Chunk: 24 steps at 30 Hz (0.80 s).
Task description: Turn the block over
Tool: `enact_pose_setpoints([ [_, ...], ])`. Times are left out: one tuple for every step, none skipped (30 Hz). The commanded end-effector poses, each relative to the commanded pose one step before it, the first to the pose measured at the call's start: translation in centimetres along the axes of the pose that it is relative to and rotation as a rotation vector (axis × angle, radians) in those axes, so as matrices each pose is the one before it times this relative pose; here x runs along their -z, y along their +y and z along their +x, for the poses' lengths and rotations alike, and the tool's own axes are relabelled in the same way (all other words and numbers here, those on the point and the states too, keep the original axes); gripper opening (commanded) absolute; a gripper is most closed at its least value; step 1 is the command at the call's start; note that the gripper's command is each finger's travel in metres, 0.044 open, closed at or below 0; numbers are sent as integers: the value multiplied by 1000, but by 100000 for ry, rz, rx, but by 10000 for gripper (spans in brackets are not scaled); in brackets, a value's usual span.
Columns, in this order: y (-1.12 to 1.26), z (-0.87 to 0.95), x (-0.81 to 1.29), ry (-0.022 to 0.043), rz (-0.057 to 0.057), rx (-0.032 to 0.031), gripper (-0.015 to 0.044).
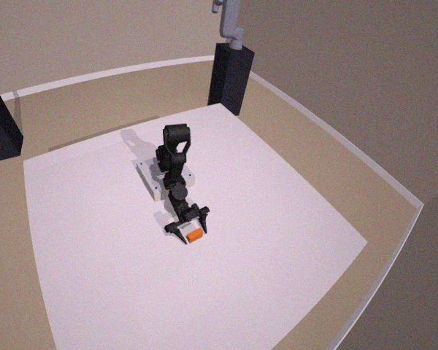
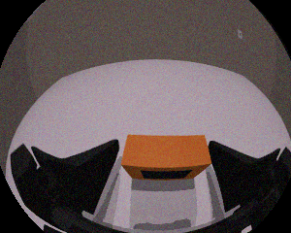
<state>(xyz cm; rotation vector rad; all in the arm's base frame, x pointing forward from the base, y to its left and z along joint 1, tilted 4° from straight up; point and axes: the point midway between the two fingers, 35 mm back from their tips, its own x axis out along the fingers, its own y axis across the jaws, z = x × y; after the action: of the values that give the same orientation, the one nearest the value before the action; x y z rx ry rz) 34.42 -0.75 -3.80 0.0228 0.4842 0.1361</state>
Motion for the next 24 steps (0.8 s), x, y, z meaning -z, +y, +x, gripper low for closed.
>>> enact_pose_setpoints([
  [-523,1004,-1404,10562,-736,870,440],
  [-71,10,-298,3282,22,74,440],
  [-52,-94,-319,3293,3,53,440],
  [-31,-202,-329,3303,-15,32,440],
  [-10,-311,-327,3313,-33,11,440],
  [11,-422,-314,3325,-51,-10,440],
  [-6,-526,-564,2080,-327,145,440],
  [-99,-536,-1208,-1566,-973,614,440],
  [22,-262,-96,1379,-31,-33,440],
  [23,-282,-109,1304,-51,-23,440],
  [28,-295,-93,1315,-48,-30,440],
  [34,-309,-67,1379,-37,-45,440],
  [35,-329,-74,1326,-53,-38,440],
  [40,-343,-56,1347,-51,-45,440],
  [-24,-632,-705,-519,-616,385,440],
  [63,-321,100,1744,61,-151,440],
  [66,-328,115,1742,61,-156,440],
  [71,-332,141,1785,69,-168,440],
  [77,-333,173,1847,84,-187,440],
  [84,-332,214,1948,107,-213,440],
  [91,-326,255,2040,130,-240,440],
  [101,-301,328,2234,184,-294,440],
  [113,-255,420,2483,259,-365,440],
  [57,-127,211,1226,126,-181,440],
])
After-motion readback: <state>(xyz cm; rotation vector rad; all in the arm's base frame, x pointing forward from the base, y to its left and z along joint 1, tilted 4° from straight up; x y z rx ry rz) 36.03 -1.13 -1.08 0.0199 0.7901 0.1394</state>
